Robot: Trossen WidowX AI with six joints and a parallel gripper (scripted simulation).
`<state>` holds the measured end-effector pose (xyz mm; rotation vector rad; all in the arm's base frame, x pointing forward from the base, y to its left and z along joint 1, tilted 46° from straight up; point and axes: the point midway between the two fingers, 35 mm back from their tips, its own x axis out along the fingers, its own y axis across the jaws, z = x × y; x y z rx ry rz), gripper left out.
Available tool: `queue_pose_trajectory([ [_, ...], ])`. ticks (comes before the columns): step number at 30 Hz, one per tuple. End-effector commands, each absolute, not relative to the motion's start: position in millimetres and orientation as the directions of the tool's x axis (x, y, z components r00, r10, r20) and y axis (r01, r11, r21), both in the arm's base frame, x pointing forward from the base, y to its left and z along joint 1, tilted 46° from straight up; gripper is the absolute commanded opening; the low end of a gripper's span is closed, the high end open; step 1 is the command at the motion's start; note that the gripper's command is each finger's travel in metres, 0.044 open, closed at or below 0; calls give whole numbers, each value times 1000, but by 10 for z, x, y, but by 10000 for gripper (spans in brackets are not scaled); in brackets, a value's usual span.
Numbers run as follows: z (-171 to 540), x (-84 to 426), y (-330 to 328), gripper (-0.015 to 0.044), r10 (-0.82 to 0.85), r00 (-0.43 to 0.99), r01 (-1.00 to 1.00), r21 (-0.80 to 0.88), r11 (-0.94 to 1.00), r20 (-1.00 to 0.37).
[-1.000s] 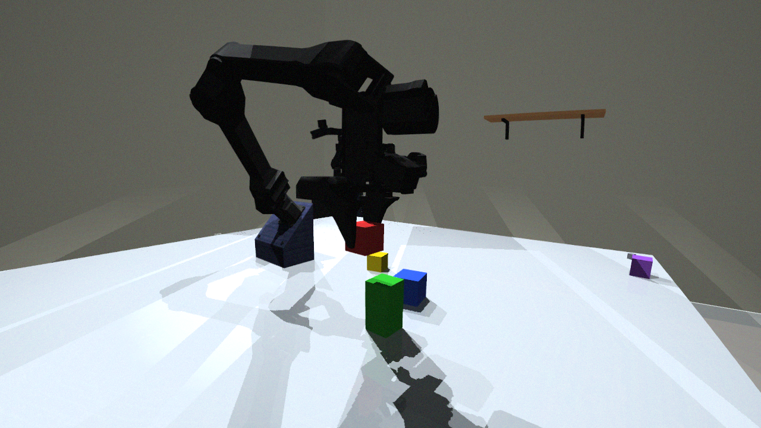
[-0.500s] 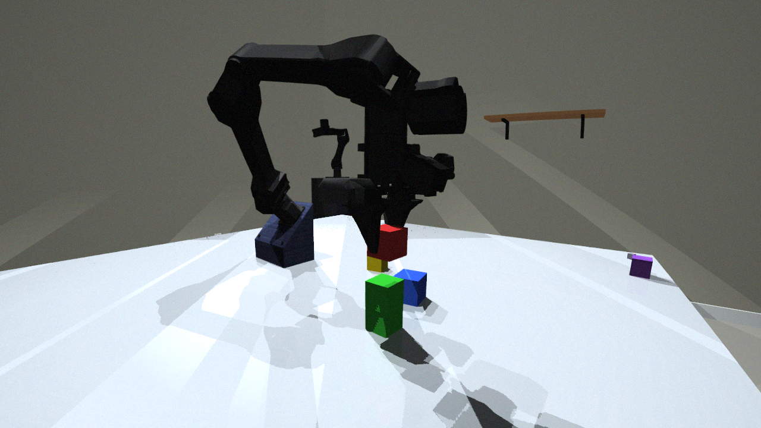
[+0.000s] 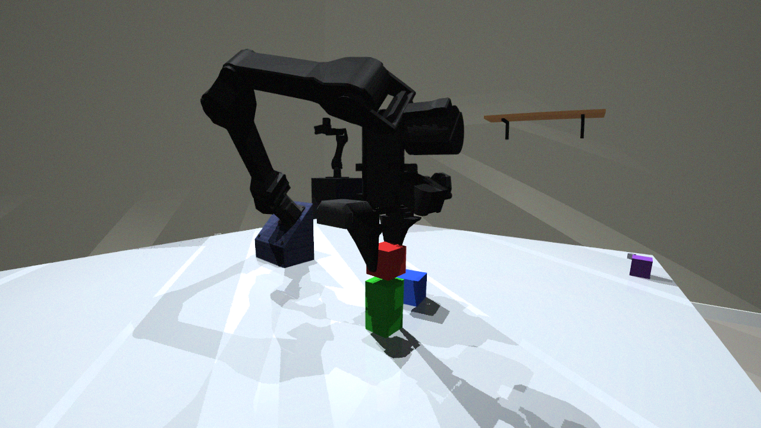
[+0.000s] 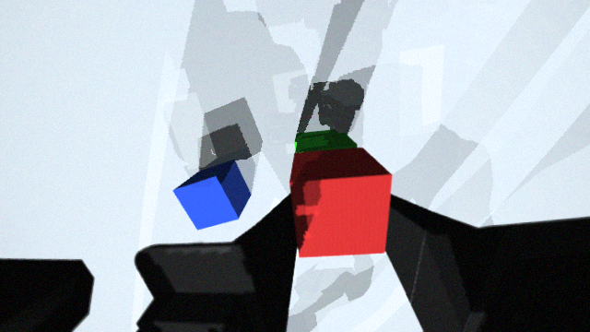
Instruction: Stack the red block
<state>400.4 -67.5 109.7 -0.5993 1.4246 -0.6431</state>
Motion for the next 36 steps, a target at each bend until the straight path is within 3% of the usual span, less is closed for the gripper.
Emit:
queue_pose_trajectory([
  [1, 1023, 3988, -746, 0, -721, 34, 36, -720, 693, -692],
  [28, 1064, 3989, -704, 0, -721, 34, 36, -720, 693, -692],
  [36, 1023, 3978, -740, 210, -720, 30, 34, -719, 694, -694],
])
